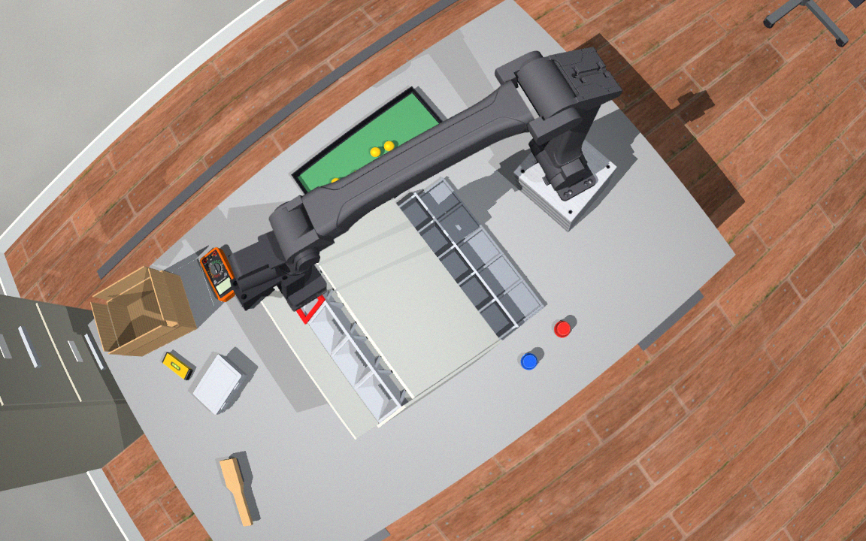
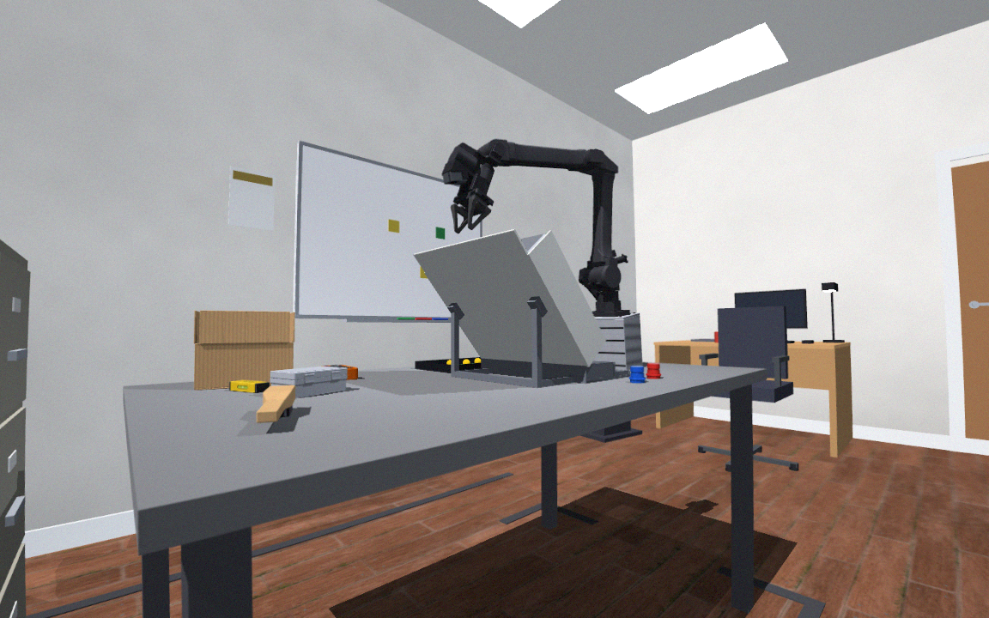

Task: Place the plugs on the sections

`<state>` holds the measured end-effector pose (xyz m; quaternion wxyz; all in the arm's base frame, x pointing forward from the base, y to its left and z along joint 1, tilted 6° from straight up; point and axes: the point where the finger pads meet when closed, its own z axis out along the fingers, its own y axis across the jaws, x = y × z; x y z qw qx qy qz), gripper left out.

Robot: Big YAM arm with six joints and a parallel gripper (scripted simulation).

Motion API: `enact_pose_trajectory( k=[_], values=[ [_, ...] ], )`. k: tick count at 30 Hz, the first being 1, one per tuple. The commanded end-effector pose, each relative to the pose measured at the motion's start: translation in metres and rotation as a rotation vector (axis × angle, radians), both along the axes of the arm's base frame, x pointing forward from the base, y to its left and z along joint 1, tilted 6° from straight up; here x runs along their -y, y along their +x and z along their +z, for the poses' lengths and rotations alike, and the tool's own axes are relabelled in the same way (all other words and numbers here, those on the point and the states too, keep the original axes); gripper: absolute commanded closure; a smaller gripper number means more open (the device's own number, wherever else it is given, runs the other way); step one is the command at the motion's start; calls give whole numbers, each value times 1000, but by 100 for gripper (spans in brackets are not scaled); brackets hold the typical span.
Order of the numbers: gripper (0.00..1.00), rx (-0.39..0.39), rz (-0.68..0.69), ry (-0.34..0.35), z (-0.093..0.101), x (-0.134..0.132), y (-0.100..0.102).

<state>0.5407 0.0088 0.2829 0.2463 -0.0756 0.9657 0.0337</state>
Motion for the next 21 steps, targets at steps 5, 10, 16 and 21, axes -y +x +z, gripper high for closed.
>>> enact_pose_trajectory(
  k=[5, 10, 16, 21],
  values=[
    [41, 66, 0, 2, 37, 2, 4],
    [41, 65, 0, 3, 22, 10, -49],
    [41, 64, -1, 3, 4, 20, -113],
    [41, 63, -1, 3, -5, 25, -145]
  ],
)
